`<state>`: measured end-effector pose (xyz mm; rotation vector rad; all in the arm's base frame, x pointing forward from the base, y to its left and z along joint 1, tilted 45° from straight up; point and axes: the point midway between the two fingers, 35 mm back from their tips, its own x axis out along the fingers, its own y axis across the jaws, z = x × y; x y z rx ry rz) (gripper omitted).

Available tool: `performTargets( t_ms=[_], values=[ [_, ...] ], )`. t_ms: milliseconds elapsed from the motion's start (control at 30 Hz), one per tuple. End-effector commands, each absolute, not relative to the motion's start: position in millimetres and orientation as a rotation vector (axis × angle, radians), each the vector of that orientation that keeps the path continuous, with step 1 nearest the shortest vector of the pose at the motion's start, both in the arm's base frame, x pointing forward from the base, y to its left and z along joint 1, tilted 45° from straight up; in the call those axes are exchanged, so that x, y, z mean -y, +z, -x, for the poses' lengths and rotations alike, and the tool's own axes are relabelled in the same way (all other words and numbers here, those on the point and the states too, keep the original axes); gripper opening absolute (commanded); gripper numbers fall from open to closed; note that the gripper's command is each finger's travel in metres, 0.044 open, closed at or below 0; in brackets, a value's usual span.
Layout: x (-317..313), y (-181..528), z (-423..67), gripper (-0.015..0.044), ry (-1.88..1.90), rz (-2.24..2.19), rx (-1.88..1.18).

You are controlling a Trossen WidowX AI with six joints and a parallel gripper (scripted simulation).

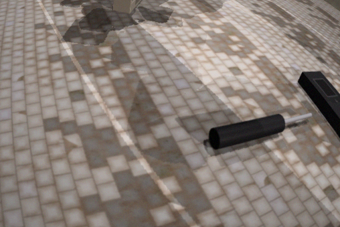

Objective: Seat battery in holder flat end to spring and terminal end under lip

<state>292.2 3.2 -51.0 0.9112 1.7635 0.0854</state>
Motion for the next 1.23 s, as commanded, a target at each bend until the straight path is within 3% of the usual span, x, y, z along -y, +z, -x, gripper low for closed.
performTargets(
  t_ms=[0,100,433,1200],
  values=[
    [2,-46,-295,0.0176,0.086,-0.906,-1.752],
    [2,-46,-295,0.0176,0.086,-0.906,-1.752],
    [54,6,-295,0.0439,0.083,-0.904,-1.752],
    [55,4,-295,0.0440,0.083,-0.904,-1.752]
  ],
)
